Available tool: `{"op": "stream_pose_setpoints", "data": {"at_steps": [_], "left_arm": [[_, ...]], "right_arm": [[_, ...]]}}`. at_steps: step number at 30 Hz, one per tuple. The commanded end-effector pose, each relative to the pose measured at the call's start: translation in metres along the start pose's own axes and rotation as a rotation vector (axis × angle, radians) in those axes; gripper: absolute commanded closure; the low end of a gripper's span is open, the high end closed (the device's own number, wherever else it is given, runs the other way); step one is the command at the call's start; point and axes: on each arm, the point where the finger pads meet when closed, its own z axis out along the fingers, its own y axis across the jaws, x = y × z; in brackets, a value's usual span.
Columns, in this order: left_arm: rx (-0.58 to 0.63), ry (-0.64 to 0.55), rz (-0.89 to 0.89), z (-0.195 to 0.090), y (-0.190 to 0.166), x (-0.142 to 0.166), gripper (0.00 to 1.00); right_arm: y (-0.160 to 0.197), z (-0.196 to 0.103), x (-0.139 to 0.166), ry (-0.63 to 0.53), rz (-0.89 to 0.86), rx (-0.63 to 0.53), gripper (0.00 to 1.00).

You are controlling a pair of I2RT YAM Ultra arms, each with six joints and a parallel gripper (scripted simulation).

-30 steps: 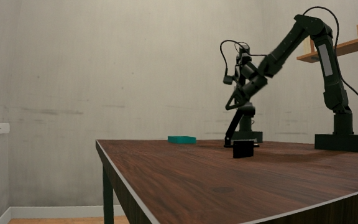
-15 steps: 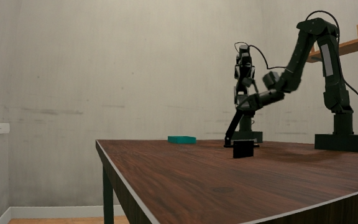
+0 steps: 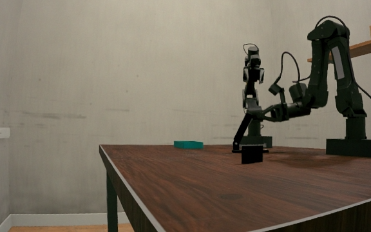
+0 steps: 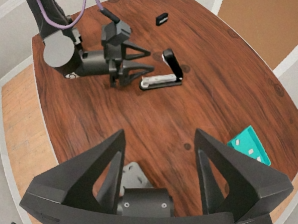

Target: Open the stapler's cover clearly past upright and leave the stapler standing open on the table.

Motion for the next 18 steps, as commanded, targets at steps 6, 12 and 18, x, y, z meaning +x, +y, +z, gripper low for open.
{"op": "stream_pose_setpoints", "data": {"at_steps": [6,12,18], "left_arm": [[-0.025,-0.038,0.026,-0.0015,0.0155,0.0049,0.50],[-0.025,-0.038,0.026,-0.0015,0.0155,0.0049,0.50],[-0.021,-0.040,0.020,0.0075,0.0191,0.0032,0.50]], "right_arm": [[-0.0012,-0.0102,-0.0102,-0.046,0.009,0.002,0.43],[-0.0012,-0.0102,-0.0102,-0.046,0.009,0.002,0.43],[-0.0012,-0.0102,-0.0102,-0.046,0.009,0.002,0.43]]}}
